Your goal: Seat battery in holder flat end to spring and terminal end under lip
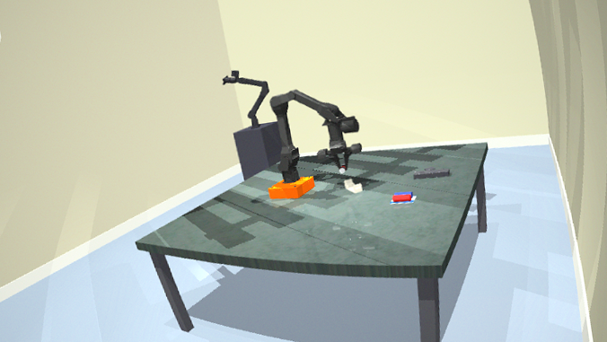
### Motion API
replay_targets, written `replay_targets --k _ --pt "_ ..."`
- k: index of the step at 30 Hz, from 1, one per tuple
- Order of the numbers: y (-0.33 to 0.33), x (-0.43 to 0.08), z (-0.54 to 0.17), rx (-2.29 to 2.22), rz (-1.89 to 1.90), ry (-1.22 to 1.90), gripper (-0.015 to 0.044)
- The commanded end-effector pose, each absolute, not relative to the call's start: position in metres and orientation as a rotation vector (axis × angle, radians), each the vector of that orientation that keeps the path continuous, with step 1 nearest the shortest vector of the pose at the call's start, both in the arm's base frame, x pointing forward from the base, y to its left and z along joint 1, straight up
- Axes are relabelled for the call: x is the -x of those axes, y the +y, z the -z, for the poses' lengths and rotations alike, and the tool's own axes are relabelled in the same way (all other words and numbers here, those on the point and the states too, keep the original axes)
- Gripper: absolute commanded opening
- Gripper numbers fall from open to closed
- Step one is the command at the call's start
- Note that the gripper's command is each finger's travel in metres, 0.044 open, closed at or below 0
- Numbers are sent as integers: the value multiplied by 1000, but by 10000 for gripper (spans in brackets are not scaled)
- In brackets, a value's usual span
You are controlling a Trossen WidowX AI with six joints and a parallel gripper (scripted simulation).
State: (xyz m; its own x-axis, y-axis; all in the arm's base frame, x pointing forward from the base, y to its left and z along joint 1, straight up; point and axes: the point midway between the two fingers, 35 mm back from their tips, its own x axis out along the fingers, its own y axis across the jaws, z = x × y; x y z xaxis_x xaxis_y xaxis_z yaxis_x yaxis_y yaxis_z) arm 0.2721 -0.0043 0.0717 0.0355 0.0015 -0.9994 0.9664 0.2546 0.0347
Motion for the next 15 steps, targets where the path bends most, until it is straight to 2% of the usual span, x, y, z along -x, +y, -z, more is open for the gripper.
replay_targets --k 1,15 --pt "-9 -282 -72 -931 897 1347 78" --pt "-29 -314 -74 -598 564 1461 78"
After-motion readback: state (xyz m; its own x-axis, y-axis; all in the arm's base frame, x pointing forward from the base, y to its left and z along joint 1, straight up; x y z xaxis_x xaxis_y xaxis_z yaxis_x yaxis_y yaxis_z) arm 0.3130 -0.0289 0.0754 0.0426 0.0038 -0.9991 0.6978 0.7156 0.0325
